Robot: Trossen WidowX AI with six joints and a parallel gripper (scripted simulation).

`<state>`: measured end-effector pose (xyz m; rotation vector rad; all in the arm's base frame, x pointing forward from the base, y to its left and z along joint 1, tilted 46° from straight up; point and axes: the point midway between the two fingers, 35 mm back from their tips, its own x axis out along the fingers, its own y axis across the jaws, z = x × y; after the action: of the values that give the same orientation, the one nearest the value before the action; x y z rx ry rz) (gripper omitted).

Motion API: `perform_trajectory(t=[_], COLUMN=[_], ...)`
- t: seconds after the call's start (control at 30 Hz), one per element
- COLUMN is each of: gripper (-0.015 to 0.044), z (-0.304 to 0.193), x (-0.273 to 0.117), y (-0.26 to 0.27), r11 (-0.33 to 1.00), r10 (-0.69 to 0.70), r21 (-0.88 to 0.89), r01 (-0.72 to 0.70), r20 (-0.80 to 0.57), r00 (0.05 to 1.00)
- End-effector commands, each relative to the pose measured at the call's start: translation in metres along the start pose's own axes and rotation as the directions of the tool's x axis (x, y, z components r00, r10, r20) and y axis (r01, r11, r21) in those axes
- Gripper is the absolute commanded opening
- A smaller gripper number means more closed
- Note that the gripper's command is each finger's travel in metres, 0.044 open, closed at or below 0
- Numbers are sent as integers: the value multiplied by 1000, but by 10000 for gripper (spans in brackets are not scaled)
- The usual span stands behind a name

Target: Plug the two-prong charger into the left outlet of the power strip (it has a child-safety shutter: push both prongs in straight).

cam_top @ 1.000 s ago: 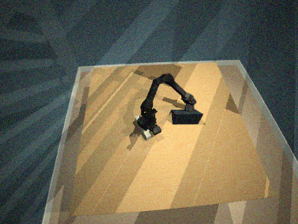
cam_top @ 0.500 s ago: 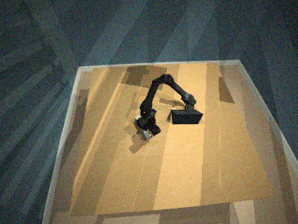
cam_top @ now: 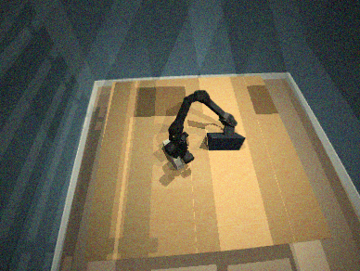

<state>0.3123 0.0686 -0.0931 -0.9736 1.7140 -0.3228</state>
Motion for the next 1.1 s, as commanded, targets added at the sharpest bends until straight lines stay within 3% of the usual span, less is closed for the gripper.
perform_trajectory(t=[0.0,1.07], gripper=[0,0], z=[7,14], x=[-1,0], y=[0,-1], r11=[1000,1000], r10=[1,1], r21=[6,7], r01=[-2,-1], r20=[15,16], r00=[1000,1000])
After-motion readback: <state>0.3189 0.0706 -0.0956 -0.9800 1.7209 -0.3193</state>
